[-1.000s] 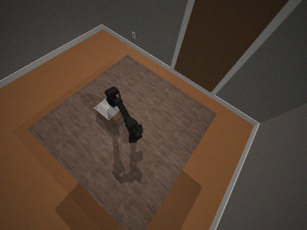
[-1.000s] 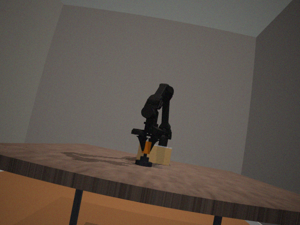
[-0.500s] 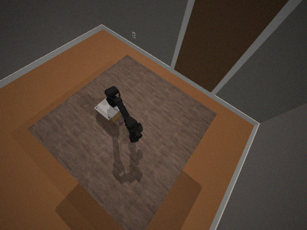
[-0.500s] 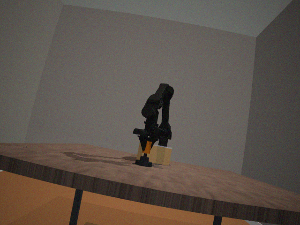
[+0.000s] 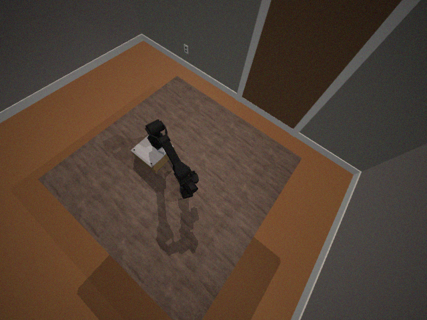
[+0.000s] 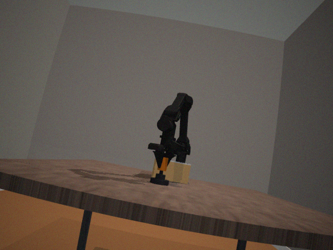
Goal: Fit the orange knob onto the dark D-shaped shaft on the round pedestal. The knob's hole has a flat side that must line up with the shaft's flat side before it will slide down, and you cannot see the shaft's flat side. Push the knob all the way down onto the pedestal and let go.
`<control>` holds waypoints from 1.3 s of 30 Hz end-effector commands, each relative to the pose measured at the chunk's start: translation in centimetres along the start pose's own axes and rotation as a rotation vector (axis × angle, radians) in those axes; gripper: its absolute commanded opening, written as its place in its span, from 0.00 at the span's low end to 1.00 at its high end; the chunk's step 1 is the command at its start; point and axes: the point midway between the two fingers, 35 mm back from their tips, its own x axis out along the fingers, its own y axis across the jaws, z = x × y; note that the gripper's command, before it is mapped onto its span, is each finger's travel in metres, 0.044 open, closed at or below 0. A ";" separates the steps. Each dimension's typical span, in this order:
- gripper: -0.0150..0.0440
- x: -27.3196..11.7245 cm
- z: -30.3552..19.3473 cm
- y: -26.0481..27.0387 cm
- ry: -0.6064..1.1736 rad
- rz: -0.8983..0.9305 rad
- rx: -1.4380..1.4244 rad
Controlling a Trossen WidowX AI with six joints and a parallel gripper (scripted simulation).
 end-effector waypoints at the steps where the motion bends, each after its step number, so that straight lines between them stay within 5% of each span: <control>1: 0.25 0.0 -0.1 0.1 0.002 -0.001 -0.005; 39: 0.25 0.0 0.2 -0.5 0.002 -0.001 -0.214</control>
